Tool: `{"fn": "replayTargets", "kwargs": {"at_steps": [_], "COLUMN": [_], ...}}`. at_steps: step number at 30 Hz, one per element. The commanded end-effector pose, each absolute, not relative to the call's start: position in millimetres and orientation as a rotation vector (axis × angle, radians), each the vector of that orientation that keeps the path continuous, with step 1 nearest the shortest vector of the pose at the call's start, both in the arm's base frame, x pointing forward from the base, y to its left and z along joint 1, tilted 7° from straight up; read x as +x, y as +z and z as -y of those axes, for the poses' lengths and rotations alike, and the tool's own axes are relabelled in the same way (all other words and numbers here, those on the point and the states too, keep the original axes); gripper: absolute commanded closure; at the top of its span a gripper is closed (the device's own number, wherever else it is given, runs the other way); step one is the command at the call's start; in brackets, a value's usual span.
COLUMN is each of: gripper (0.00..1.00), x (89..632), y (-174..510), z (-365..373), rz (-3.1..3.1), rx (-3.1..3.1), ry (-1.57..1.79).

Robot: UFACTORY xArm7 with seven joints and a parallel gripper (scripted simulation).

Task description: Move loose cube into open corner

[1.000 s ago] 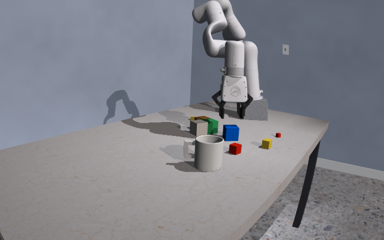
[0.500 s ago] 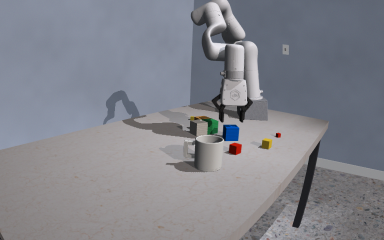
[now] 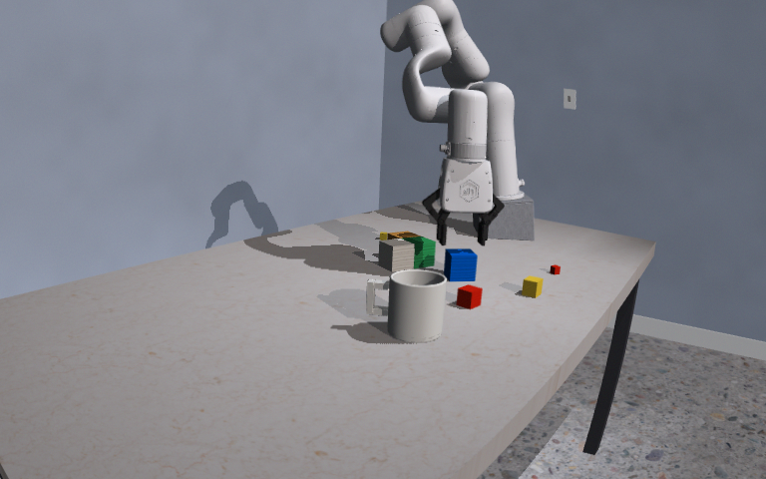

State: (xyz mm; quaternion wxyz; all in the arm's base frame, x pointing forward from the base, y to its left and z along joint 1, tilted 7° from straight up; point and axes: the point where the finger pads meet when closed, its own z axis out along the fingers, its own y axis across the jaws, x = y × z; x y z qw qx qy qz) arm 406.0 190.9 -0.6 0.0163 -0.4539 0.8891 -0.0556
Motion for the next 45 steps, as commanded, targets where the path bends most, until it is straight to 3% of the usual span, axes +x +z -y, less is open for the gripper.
{"fn": "replayTargets", "kwargs": {"at_steps": [1,45], "gripper": [0.17,0.17], "x": [407.1,408.5], "y": [0.5,-3.2], "z": [-191.8,-192.3], "rz": [-2.761,-2.761], "rx": [-1.411,-1.411], "ry": [-0.173,-0.173]}}
